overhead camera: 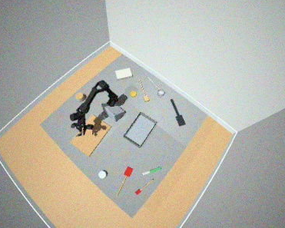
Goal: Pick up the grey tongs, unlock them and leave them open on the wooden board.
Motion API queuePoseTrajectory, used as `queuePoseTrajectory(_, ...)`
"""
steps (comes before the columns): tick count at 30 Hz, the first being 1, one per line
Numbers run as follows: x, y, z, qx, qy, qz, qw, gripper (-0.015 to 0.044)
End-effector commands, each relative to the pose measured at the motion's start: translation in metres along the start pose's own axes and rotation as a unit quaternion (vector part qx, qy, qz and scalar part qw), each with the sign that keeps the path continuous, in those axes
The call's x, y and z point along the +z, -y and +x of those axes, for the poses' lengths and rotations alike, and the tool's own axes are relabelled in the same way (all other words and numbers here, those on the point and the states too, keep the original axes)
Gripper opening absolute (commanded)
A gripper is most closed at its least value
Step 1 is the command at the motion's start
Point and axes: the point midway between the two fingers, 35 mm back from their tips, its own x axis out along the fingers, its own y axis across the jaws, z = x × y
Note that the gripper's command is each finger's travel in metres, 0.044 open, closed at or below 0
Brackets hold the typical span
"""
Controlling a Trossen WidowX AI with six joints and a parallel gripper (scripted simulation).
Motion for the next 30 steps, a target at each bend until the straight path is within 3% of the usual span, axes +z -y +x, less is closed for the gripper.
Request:
queuePoseTrajectory(1,0.006,0.004,0.004,-0.006,-0.024,-0.004,1.0,-0.015)
queuePoseTrajectory(30,0.0,0.002,0.024,-0.014,-0.221,-0.002,0.975,-0.015)
